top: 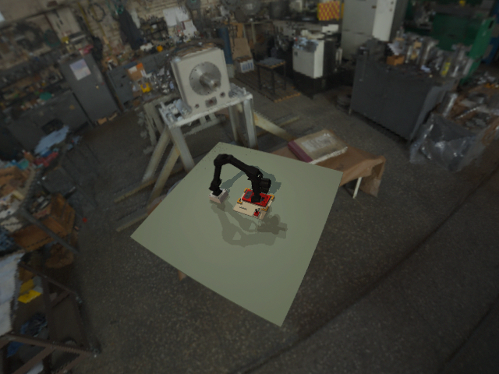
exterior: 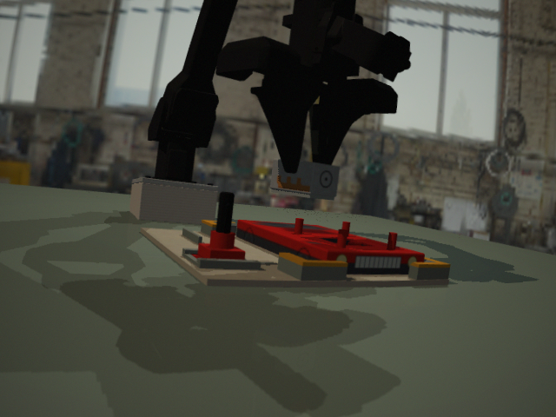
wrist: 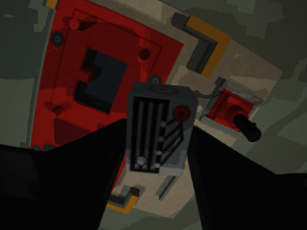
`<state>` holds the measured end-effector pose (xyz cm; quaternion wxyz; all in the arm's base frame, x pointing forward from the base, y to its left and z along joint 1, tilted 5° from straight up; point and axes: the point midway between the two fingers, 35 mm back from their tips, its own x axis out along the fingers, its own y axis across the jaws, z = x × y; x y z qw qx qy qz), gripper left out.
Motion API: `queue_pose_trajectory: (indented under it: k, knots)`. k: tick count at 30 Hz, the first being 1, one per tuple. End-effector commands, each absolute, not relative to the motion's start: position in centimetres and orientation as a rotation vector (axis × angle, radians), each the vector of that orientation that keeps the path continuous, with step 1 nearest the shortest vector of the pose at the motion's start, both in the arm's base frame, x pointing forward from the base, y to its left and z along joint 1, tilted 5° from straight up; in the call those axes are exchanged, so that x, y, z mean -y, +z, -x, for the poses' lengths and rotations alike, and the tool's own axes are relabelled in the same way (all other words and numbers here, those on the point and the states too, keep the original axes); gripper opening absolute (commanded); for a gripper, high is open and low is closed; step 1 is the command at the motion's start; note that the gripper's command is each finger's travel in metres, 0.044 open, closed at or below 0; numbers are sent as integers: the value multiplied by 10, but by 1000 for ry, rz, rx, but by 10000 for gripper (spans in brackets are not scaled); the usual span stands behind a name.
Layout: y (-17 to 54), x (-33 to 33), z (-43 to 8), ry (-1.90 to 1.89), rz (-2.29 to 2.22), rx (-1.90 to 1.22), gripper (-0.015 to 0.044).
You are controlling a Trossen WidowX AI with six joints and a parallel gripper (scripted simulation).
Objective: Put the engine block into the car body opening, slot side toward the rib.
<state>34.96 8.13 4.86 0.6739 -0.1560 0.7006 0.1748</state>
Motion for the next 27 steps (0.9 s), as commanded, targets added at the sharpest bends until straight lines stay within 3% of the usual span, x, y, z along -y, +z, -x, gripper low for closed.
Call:
queue_pose_trajectory:
  k: [1,15,21,27]
  knots:
    - [44,-97,-345,328,276,-1590,0]
    - [32,-133,-333,140,91,-1616,0]
    - [32,-133,-333,103,55,-1619,157]
    - [32,-133,-333,99,51,-1619,159]
